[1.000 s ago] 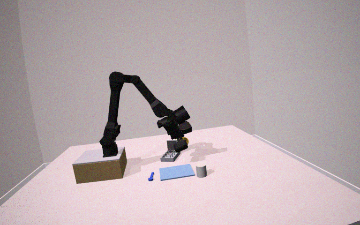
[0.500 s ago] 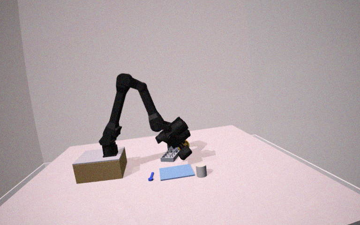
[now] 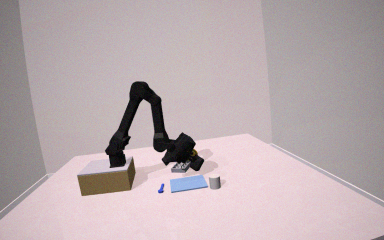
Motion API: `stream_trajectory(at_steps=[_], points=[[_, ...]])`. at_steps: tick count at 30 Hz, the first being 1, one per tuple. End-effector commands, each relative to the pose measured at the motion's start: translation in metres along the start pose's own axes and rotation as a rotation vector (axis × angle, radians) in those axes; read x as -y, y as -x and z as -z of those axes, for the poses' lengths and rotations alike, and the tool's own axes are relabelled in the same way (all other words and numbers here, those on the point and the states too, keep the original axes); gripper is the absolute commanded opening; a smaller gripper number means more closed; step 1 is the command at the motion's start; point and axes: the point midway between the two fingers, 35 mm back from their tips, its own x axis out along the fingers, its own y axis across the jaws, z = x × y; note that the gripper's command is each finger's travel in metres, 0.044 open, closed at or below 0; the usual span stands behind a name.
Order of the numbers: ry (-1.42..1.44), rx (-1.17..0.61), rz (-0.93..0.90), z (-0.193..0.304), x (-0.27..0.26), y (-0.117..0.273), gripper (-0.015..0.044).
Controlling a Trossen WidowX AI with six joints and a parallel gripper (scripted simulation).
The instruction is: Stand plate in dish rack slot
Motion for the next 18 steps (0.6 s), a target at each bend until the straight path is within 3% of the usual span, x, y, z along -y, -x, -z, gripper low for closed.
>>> stream_trajectory(at_steps=[1,18], points=[[0.085,0.047,-0.049,0.006,-0.008,0.005,0.0000],[0.467,0.224,-0.216,0.026,-0.053,0.034,0.0000]])
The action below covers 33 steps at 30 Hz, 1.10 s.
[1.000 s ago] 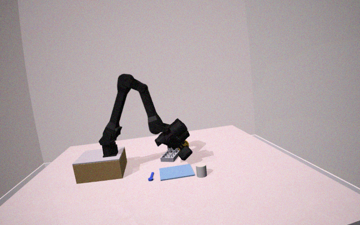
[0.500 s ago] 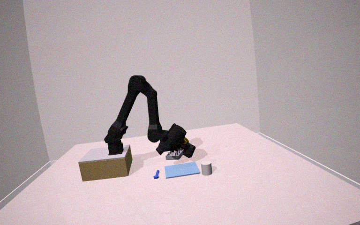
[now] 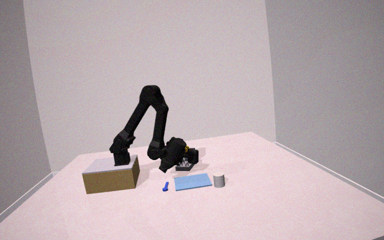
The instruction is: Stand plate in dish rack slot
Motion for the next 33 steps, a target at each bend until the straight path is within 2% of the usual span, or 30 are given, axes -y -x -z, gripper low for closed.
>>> stream_trajectory(at_steps=[1,11,29,33], points=[[0.077,0.036,-0.036,0.000,-0.014,0.005,0.0000],[0.076,0.037,-0.037,0.000,-0.015,0.005,0.0000],[0.083,0.013,-0.042,0.029,-0.010,-0.008,0.0000],[0.083,0.010,-0.044,0.047,-0.008,-0.010,0.0000]])
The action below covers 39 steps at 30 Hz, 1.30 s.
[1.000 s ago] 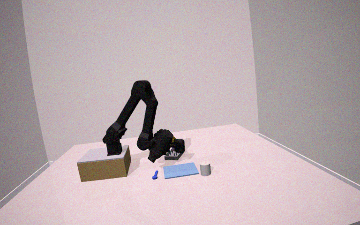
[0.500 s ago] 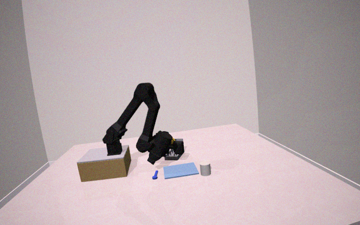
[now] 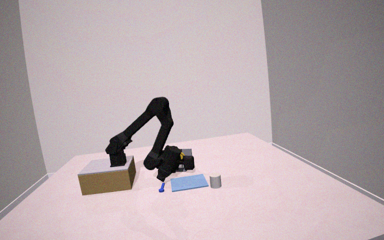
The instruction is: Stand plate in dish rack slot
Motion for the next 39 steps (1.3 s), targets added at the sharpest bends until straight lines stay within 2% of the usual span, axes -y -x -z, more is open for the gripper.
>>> stream_trajectory(at_steps=[1,15,30,39], points=[[0.001,-0.003,-0.001,0.0124,-0.0002,-0.0014,0.0000],[-0.007,-0.002,-0.001,0.0076,-0.0007,-0.0008,0.0000],[-0.008,-0.002,-0.001,0.0087,-0.0012,-0.0009,0.0394],[-0.008,-0.002,-0.001,0.0070,-0.0008,-0.0008,0.0400]])
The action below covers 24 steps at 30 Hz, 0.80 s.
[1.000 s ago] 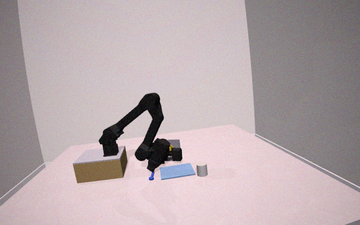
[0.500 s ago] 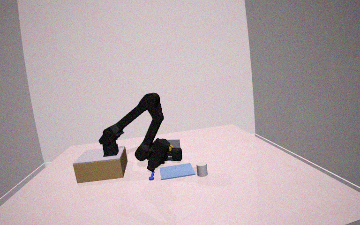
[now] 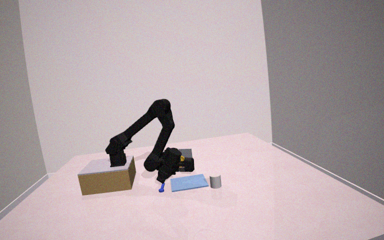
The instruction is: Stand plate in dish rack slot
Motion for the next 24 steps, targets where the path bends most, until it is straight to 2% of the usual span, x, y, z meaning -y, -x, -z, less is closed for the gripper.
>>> stream_trajectory(at_steps=[1,12,19,24], points=[[0.001,0.001,0.001,-0.007,0.001,0.000,0.0400],[0.013,0.022,0.005,-0.110,0.006,0.006,0.0400],[0.010,0.022,0.009,-0.116,0.007,0.006,0.0400],[-0.080,0.001,0.106,-0.116,0.036,0.004,0.0400]])
